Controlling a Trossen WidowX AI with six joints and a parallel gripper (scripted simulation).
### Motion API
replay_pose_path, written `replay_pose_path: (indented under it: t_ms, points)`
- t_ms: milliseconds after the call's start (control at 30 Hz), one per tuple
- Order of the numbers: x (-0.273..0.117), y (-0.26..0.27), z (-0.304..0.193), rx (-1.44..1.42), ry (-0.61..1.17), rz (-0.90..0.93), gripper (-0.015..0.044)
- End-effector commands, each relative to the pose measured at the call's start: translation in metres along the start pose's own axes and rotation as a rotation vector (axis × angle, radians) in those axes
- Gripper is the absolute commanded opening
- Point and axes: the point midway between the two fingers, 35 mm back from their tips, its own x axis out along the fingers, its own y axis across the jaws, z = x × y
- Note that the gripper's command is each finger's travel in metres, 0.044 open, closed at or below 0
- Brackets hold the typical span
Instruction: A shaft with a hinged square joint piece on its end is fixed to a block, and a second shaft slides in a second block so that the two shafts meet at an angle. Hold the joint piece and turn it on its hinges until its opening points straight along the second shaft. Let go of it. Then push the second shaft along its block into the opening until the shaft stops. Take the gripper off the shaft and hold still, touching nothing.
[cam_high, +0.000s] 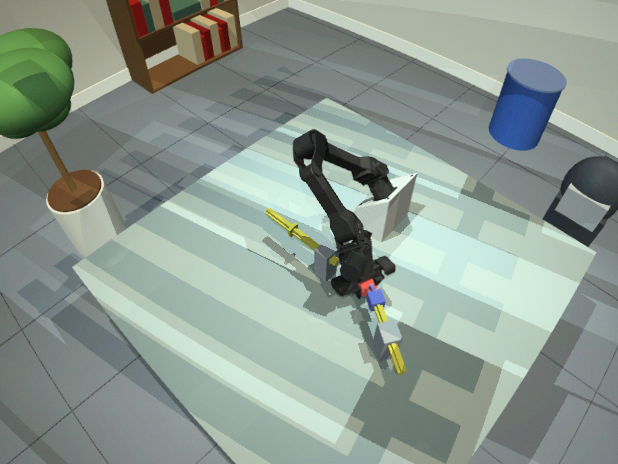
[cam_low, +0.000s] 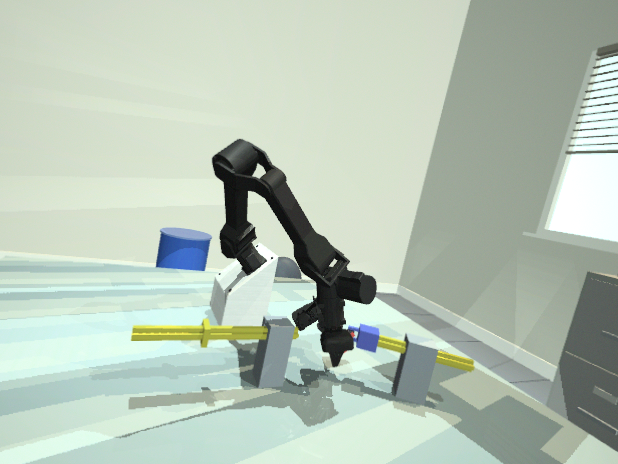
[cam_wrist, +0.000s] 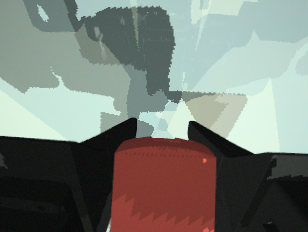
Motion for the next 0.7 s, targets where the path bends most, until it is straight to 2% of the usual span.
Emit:
replay_pose_path:
  t_ms: [0,133,367,667]
  points:
    - [0.0000,0.0000,0.0000,0.000,0.000,0.000,0.0094]
    - [0.0000,0.0000,0.0000,0.000,0.000,0.000,0.0000]
    - [-0.0006,0.0002,0.0004,-0.007,-0.017,-0.002,0.0000]
    - [-0.0067,0.0029,0.0027,-0.061,-0.142,-0.009,0.0000]
